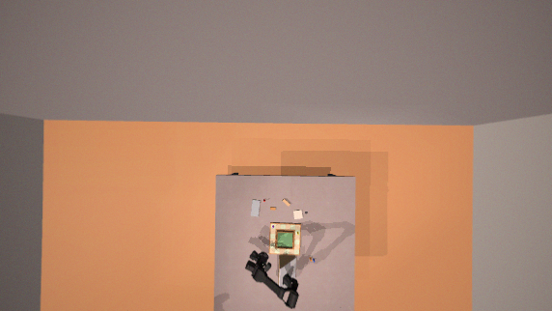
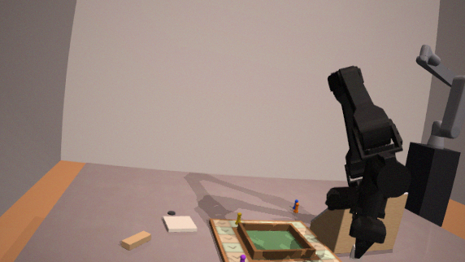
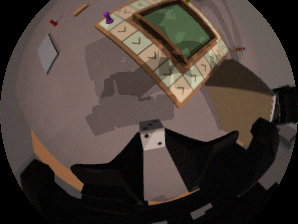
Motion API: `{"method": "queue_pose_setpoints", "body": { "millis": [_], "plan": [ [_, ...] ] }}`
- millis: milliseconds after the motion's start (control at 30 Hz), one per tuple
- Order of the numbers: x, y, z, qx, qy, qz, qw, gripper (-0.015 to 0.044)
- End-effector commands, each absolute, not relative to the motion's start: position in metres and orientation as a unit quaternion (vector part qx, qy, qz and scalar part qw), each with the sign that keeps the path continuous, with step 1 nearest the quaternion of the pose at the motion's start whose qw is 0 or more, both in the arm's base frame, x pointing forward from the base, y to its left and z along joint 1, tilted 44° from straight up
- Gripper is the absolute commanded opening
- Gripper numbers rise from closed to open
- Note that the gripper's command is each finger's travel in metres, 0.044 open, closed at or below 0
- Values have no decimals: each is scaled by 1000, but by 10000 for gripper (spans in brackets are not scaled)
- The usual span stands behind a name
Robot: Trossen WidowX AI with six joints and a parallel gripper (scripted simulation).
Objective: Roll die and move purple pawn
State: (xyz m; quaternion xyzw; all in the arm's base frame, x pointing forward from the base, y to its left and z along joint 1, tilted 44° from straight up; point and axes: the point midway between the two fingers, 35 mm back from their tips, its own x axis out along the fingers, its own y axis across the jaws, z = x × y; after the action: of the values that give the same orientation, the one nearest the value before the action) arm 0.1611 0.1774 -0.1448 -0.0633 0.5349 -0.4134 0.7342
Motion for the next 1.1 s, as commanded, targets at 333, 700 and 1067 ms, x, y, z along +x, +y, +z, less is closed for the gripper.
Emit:
{"method": "queue_pose_setpoints", "body": {
  "millis": [333, 700, 1067],
  "plan": [
    [157, 200, -108, -92, 557, -387, 729, 0],
    [181, 186, -94, -195, 611, -294, 709, 0],
    [203, 168, -79, -295, 648, -197, 674, 0]
  ]
}}
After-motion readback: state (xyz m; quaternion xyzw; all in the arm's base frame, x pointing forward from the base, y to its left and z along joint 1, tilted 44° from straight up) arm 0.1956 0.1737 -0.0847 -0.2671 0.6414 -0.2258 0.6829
